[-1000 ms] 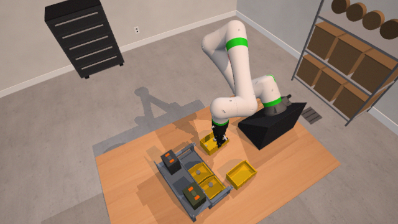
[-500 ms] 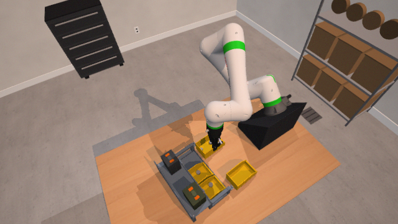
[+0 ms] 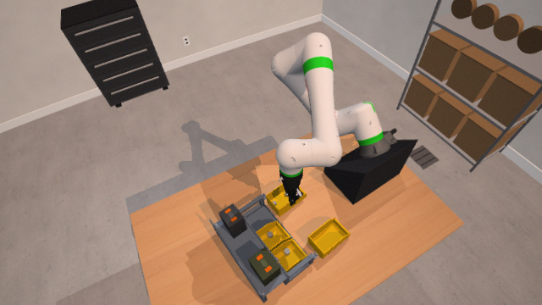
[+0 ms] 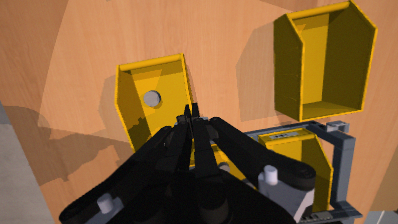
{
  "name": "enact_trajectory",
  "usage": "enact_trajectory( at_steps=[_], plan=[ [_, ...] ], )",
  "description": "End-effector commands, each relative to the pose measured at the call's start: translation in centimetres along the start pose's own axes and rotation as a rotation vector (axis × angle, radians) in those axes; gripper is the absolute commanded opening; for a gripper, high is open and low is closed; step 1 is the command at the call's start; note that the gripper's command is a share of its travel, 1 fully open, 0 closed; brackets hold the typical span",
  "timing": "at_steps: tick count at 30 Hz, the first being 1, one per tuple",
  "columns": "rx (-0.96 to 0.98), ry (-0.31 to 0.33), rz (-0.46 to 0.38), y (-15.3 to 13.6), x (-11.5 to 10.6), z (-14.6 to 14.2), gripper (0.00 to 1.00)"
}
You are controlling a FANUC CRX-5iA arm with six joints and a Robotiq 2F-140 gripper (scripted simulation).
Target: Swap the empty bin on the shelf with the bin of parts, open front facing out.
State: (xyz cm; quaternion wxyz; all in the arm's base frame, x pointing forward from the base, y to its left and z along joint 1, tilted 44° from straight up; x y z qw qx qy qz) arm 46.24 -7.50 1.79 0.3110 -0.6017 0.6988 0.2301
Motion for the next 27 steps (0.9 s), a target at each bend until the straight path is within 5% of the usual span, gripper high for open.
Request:
enact_trajectory(
  at_steps=[1, 6, 27],
  plan=[
    [0.000, 0.011, 0.057, -0.66, -0.27, 0.14, 0.10],
    [0.000, 0.024, 0.119, -1.30, -0.46, 0.27, 0.10],
    [0.000, 0.025, 0.122, -1.33, -0.47, 0.28, 0.10]
  ],
)
Point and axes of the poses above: the point where the finger pads meet when closed, its own x axis out along the fingers, its own z axis across the jaws, y = z × x, the point moved 6 cm from there along -x, back along the fingers, and after that the axes turned 11 degrees about x, right-handed, at the moved point
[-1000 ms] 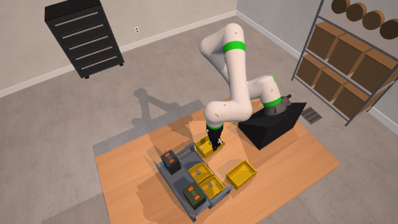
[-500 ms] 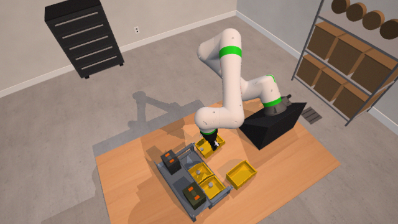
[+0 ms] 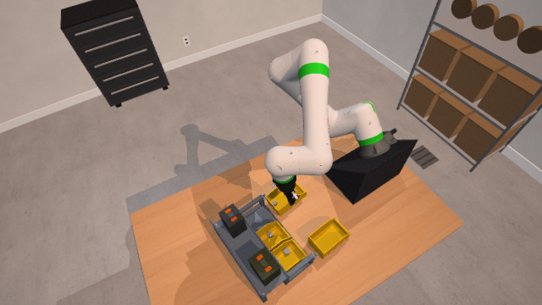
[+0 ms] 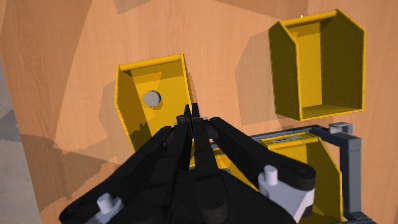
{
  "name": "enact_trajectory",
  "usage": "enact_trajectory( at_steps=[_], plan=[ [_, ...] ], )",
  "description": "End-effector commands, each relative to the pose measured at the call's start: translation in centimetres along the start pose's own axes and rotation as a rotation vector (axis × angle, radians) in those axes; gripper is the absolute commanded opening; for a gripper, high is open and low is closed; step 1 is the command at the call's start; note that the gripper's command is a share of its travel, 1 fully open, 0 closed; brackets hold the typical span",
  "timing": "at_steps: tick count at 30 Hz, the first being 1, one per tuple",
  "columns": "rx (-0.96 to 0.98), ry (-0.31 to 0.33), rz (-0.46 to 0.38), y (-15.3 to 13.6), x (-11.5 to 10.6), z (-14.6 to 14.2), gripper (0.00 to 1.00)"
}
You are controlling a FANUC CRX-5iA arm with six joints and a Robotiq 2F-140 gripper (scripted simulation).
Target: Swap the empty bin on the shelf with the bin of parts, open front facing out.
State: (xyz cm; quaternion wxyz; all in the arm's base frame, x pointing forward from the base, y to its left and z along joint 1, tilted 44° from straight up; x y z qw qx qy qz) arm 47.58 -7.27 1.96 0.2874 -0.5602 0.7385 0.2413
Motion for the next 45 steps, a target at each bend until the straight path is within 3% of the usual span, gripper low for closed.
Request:
enact_trajectory(
  at_steps=[1, 45],
  plan=[
    [0.000, -0.001, -0.002, 0.0, -0.1, 0.0, 0.10],
    [0.000, -0.001, -0.002, -2.0, -0.4, 0.4, 0.10]
  ],
)
Point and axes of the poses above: the point where the finger pads meet when closed, its own x axis out along the fingers, its own z axis across the jaws, y = z × x, the point moved 6 cm from there along -x, back along the fingers, and after that the axes turned 11 degrees about x, right-handed, at the moved point
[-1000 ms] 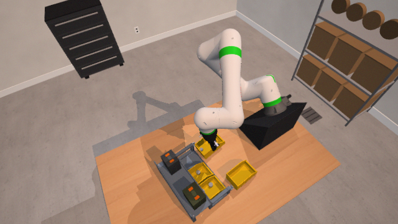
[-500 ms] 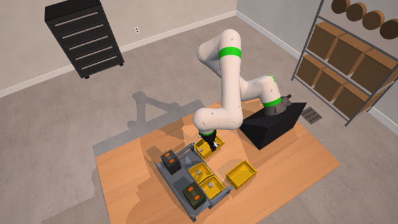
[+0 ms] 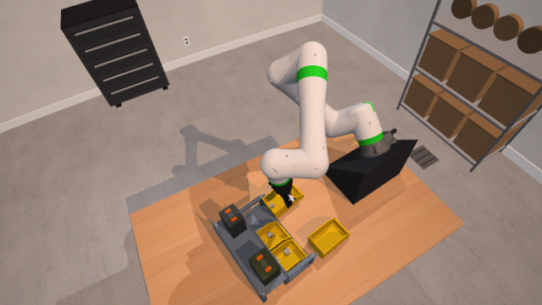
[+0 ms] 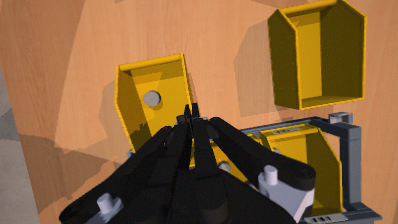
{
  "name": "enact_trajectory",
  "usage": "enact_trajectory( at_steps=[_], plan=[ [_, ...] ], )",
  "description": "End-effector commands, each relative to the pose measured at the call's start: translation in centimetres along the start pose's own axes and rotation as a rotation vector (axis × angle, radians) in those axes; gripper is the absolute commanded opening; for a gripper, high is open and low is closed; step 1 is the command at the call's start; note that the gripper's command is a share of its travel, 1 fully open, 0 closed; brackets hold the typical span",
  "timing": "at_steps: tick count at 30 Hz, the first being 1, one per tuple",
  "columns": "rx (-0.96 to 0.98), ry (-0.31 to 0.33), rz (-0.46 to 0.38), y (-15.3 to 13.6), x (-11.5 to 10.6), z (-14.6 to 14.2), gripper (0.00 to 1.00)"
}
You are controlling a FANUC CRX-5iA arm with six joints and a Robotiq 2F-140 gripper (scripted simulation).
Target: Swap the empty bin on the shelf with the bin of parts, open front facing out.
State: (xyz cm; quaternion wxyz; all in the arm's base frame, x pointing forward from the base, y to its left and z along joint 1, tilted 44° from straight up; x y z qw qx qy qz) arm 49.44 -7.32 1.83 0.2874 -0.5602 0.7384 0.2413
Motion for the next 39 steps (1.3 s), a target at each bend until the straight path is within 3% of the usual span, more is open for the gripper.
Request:
enact_trajectory(
  at_steps=[1, 39],
  plan=[
    [0.000, -0.001, -0.002, -0.3, -0.1, 0.1, 0.10],
    [0.000, 0.000, -0.002, -4.0, -0.7, 0.8, 0.10]
  ],
)
Point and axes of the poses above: the point where the finger pads meet when closed, its own x axis out along the fingers, its own z axis across the jaws, y = z × x, the point moved 6 cm from there along -x, back along the fingers, and after that the axes turned 11 degrees about x, right-handed, at the moved point
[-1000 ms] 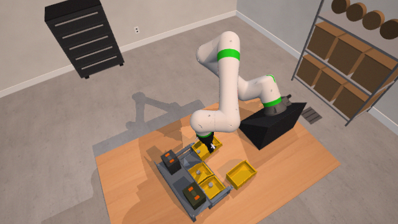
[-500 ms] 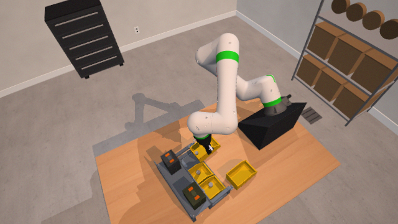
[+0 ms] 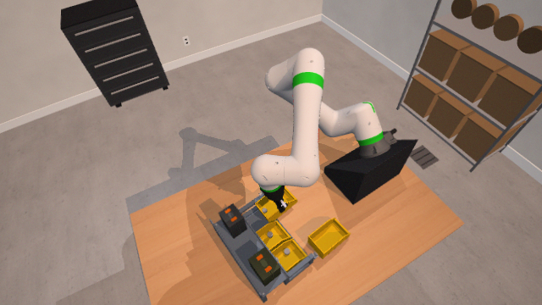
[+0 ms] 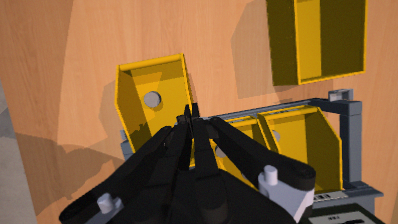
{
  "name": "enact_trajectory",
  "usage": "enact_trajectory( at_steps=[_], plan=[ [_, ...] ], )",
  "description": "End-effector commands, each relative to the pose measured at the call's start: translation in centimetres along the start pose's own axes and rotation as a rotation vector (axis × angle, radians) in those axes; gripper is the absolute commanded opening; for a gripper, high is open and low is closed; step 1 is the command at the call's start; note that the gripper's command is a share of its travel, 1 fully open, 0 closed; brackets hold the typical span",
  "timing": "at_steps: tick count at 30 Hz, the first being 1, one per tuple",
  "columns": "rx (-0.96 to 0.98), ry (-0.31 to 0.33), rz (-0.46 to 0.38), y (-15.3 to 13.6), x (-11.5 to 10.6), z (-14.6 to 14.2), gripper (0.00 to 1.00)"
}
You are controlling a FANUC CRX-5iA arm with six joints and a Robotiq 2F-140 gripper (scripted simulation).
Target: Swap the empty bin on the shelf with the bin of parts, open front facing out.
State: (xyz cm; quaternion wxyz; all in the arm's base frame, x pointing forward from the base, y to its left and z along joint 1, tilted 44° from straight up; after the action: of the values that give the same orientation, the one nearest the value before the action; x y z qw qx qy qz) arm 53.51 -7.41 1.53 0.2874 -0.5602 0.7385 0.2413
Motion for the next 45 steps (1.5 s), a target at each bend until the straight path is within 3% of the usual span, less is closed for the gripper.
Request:
enact_trajectory(
  at_steps=[1, 45],
  plan=[
    [0.000, 0.000, -0.002, -0.2, -0.1, 0.0, 0.10],
    [0.000, 0.000, -0.002, -3.2, -0.6, 0.6, 0.10]
  ],
)
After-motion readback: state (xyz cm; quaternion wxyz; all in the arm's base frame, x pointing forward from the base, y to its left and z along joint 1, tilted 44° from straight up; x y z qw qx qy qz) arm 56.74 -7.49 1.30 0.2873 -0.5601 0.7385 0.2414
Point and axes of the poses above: the point where the finger pads meet when closed, its own x axis out along the fingers, its own z axis across the jaws, y = z × x, the point moved 6 cm from there along -x, back along the fingers, and after that the axes turned 11 degrees about x, right-handed, at the moved point
